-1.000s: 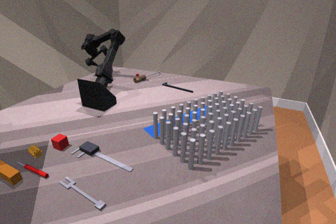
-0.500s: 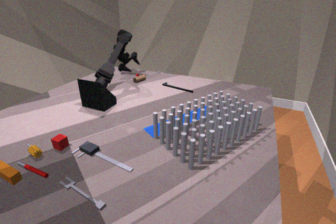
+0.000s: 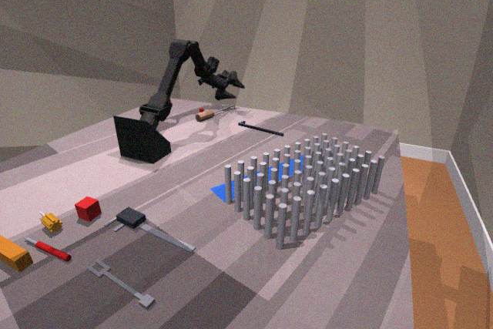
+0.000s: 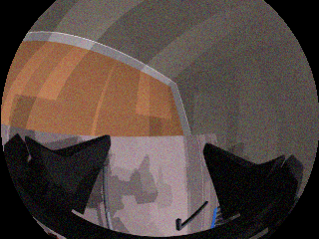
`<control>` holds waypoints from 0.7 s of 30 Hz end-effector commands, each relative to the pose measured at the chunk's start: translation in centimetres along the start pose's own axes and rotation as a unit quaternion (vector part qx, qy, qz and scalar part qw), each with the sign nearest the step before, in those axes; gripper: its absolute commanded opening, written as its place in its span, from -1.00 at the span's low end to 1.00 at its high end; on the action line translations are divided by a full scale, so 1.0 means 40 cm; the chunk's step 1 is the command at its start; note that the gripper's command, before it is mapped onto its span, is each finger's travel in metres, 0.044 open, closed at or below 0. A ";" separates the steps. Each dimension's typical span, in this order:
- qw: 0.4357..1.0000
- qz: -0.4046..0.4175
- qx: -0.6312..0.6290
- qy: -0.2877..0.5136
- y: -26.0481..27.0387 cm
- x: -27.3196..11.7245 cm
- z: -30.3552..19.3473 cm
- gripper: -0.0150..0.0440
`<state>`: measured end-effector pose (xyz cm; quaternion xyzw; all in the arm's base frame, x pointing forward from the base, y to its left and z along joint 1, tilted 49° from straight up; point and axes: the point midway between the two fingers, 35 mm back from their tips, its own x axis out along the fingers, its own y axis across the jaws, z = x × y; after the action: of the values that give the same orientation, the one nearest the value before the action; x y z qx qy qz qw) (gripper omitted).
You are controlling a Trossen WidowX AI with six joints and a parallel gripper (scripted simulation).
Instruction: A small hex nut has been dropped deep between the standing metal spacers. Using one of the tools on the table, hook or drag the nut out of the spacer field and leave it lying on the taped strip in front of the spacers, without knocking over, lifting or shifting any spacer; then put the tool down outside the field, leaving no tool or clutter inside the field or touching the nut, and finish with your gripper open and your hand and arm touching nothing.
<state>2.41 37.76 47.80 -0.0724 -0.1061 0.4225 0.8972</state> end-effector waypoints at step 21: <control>0.981 -0.160 0.071 0.081 -0.513 0.266 -0.401 1.00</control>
<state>24.93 34.03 40.59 -0.0220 -0.0348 0.2947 0.9547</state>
